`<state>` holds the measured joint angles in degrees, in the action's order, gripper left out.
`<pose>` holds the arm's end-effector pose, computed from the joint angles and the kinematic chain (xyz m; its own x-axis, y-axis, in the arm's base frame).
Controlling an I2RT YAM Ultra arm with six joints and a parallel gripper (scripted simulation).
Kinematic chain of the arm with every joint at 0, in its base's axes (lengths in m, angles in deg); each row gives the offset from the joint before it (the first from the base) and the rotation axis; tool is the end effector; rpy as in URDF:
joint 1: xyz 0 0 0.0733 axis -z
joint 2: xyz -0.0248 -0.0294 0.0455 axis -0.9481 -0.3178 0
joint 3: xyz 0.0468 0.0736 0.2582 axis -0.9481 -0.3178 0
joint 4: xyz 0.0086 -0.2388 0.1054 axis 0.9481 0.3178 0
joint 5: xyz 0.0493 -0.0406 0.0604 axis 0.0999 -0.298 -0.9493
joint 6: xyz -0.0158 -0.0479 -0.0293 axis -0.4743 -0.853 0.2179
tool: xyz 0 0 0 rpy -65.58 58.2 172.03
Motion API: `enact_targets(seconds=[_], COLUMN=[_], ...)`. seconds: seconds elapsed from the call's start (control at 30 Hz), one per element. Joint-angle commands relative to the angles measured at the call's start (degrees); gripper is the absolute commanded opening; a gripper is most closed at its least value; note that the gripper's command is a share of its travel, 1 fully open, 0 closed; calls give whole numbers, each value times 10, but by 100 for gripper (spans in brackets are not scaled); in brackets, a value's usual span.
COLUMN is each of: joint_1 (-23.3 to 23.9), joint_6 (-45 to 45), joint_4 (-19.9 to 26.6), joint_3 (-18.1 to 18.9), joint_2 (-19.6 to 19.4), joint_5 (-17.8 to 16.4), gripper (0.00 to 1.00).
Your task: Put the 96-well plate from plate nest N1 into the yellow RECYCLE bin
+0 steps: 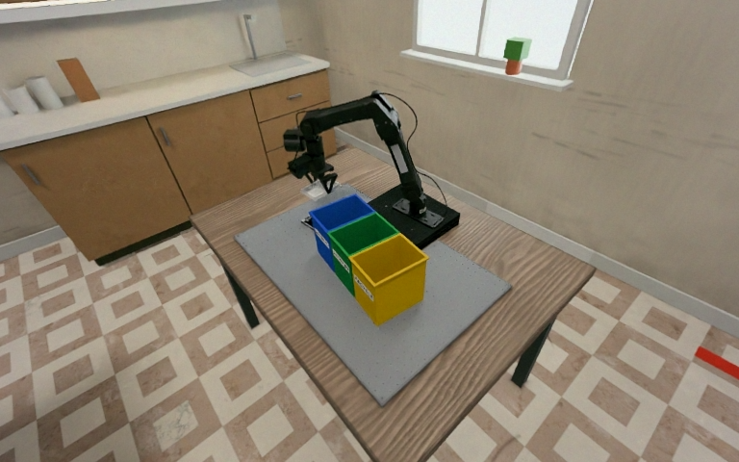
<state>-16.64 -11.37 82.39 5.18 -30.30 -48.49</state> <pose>0.2076 -0.2898 0.2553 -0.9991 0.0103 -0.0418 0.0097 0.9999 0.0128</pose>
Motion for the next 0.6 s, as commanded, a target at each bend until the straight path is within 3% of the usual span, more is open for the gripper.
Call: enact_targets(seconds=[0.0,0.57], joint_1=[10,12], joint_6=[-4,-6], joint_4=[22,79], joint_3=[23,84], joint_2=[18,-1], joint_5=[-10,-10], gripper=[0,0])
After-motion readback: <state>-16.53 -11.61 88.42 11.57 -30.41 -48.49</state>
